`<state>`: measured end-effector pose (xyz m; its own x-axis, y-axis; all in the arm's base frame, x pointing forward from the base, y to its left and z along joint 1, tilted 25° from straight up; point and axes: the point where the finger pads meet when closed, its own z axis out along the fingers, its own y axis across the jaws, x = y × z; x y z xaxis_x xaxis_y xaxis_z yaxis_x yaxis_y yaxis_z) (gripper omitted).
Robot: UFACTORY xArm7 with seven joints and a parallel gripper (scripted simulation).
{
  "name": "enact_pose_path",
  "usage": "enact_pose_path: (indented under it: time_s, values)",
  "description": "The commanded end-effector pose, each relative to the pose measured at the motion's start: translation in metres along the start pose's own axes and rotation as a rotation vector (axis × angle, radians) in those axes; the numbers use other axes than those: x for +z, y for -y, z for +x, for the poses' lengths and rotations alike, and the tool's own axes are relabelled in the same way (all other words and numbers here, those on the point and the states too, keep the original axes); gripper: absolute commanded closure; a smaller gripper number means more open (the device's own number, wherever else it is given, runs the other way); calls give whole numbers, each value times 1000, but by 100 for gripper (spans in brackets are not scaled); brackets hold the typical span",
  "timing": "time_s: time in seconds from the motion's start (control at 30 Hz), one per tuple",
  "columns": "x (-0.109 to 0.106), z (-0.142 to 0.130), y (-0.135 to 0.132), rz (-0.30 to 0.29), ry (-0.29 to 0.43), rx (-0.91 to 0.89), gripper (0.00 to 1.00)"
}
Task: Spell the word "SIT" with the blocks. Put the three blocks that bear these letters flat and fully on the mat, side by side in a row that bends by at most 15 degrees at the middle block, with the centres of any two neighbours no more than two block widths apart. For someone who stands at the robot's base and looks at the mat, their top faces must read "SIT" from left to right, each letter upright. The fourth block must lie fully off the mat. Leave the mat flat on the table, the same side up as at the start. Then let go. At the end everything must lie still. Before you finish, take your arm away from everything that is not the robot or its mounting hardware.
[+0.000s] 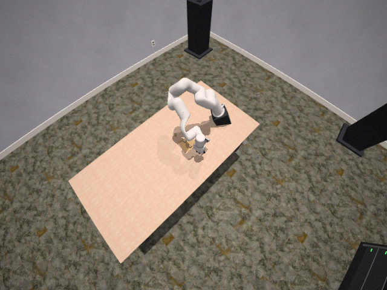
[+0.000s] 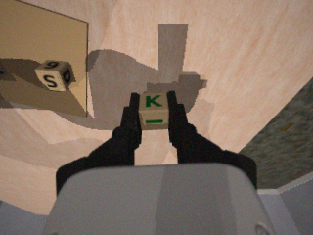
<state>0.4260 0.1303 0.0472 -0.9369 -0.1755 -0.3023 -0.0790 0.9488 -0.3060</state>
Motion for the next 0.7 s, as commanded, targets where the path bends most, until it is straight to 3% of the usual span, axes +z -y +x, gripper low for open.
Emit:
enact_pose_path:
  time_s: [0.0, 0.67]
  values:
    - [-40, 0, 3, -11, -4, 1, 79]
    - [-46, -1, 7, -11, -5, 45, 79]
